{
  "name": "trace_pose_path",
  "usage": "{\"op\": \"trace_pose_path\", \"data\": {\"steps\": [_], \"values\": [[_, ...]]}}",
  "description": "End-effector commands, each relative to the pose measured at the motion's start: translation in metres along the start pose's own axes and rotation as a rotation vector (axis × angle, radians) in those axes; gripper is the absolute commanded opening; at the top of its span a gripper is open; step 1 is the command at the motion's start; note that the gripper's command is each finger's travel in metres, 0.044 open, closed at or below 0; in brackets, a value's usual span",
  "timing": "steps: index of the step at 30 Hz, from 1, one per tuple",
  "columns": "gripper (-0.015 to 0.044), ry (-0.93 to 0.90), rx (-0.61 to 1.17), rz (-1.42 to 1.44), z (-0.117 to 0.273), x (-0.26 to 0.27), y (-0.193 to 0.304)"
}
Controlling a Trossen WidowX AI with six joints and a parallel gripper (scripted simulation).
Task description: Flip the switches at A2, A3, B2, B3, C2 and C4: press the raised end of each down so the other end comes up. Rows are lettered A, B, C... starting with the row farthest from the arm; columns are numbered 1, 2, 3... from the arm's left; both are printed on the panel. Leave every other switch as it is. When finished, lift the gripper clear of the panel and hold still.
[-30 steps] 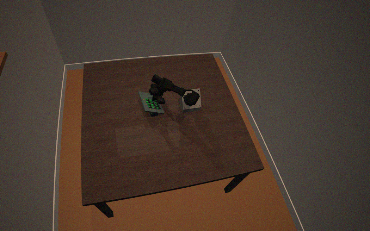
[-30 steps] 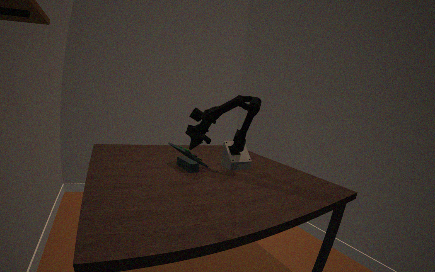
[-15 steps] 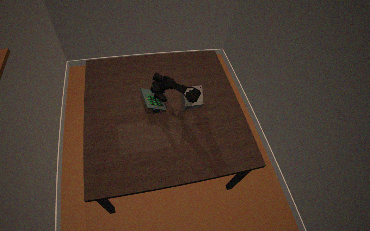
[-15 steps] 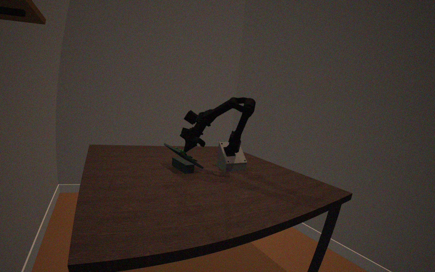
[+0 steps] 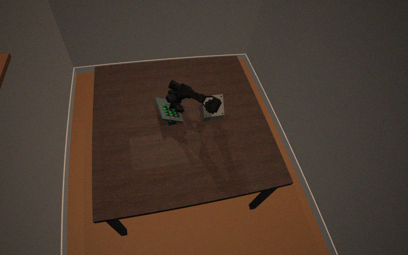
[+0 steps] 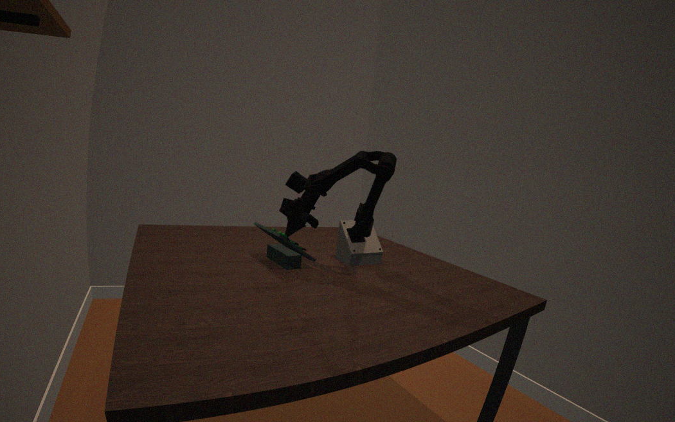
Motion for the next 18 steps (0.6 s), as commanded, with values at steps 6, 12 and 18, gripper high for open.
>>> {"op": "trace_pose_path", "data": {"steps": [6, 12, 18], "values": [[0.0, 0.004, 0.002, -0.006, -0.0012, -0.0004, 0.0005], [0.0, 0.004, 0.002, -0.006, -0.0021, -0.0004, 0.0005], [0.0, 0.004, 0.002, -0.006, -0.0029, -0.0004, 0.0005]]}}
Point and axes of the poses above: the point midway between the two fingers, 35 mm back from their tips, its own z axis back along the fingers, its own x axis across the jaws, y = z × x, the point moved 9 cm from there along z, back along the fingers, and after that the axes turned 6 degrees about -z, right-handed, at the moved point
